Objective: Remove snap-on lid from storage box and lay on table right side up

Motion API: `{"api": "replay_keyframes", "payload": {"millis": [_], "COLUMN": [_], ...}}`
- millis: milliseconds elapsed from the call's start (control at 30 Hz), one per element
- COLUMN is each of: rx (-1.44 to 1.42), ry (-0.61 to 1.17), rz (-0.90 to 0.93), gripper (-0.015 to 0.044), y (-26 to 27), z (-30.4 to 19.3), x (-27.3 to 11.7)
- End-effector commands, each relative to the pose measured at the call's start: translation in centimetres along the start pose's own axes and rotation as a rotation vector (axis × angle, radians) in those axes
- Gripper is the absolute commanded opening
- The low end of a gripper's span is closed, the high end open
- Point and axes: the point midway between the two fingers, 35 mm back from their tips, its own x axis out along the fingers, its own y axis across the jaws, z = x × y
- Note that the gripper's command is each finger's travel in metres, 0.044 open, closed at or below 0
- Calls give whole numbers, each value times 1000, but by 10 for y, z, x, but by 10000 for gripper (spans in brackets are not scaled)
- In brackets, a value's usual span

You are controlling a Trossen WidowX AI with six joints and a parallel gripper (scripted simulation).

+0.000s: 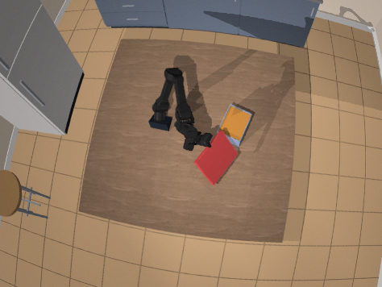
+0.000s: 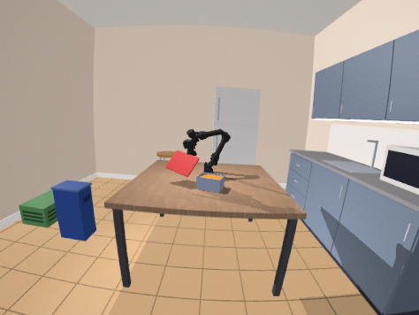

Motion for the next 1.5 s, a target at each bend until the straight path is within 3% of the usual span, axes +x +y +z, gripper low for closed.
{"api": "replay_keyframes", "payload": {"millis": [0, 1467], "rx": [-10, -15], "ry": [1, -3], "rz": [10, 12], "gripper": [0, 0], "y": [4, 2], "z": [7, 89], "x": [-2, -6]}}
